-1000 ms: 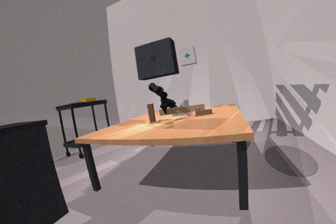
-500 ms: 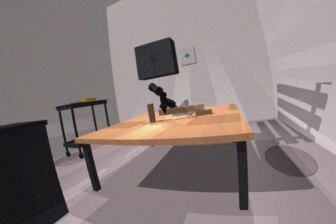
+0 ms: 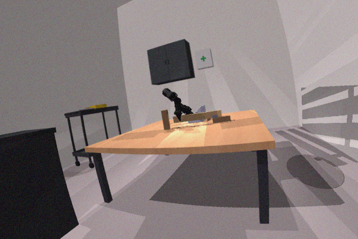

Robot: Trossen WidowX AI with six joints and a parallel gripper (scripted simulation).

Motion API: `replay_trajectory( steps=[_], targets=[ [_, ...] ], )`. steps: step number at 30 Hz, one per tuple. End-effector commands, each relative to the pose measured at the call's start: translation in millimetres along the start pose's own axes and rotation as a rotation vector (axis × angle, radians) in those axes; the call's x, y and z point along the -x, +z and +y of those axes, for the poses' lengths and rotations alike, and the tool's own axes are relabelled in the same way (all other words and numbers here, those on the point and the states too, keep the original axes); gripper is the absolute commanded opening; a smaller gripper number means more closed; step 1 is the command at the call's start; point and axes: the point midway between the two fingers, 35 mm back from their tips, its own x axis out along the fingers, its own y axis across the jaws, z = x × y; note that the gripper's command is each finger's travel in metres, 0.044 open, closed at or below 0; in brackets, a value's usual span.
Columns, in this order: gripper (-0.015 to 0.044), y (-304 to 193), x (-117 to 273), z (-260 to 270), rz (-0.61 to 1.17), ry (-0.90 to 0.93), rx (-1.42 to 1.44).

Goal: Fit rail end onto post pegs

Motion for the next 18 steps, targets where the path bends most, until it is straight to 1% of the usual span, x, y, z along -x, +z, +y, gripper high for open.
replay_trajectory(
  steps=[1,18],
  targets=[
    [0.0,-3.1,2.9,-0.7,0.001,-0.009,-0.001],
    [0.0,-8.5,3.4,-0.6,0.001,-0.009,-0.001]
  ],
)
